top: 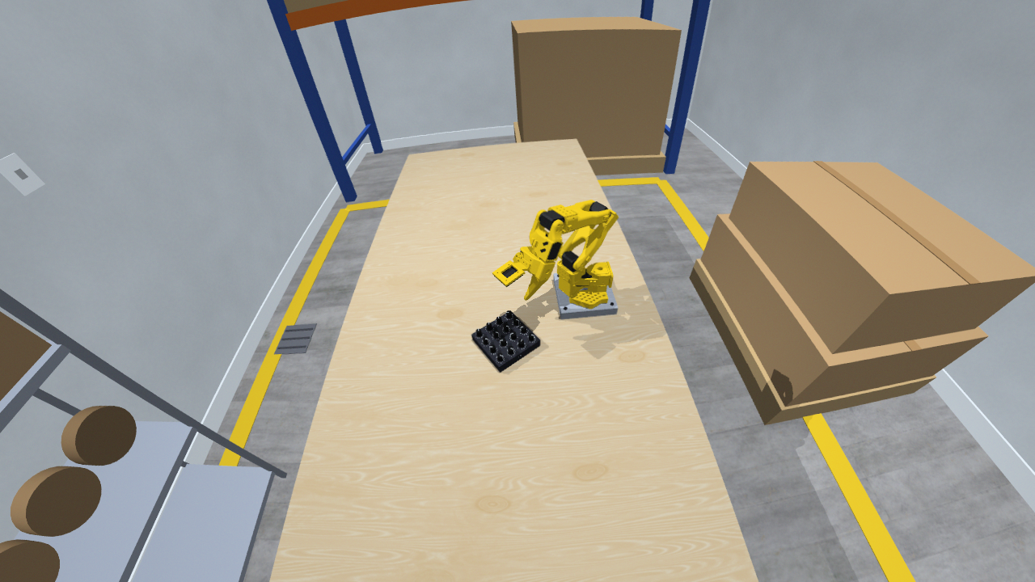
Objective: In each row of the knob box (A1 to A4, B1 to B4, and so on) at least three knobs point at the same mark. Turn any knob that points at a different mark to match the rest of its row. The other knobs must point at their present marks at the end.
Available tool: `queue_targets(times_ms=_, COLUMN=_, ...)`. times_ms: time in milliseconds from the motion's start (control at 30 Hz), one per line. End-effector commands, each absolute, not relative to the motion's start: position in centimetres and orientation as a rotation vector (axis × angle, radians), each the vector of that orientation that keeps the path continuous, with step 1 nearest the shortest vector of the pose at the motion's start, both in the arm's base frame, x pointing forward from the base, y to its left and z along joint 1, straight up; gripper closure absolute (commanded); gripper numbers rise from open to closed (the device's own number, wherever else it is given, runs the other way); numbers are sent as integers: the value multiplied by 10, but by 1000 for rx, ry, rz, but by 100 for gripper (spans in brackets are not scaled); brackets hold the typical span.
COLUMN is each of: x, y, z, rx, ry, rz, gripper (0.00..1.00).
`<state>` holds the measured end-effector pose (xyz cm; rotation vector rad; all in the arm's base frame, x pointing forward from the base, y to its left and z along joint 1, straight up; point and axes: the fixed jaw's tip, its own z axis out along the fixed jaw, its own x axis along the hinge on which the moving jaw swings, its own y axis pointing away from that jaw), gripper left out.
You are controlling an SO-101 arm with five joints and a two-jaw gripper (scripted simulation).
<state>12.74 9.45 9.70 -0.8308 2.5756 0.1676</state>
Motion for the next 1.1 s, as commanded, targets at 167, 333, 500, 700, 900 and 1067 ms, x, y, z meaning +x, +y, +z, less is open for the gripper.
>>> queue_targets(times_ms=167, x=125, y=95, z=95, rx=-863, ry=2579, rz=165, gripper=60)
queue_targets(times_ms=333, x=125, y=95, z=95, rx=-863, ry=2579, rz=165, gripper=60)
queue_targets(times_ms=500, x=125, y=95, z=95, rx=-863, ry=2579, rz=165, gripper=60)
queue_targets(times_ms=700, x=125, y=95, z=94, rx=-865, ry=2579, rz=165, gripper=60)
queue_targets(times_ms=900, x=124, y=95, z=93, rx=-878, ry=2583, rz=162, gripper=60)
queue_targets(times_ms=1067, x=123, y=95, z=92, rx=-887, ry=2586, rz=160, gripper=60)
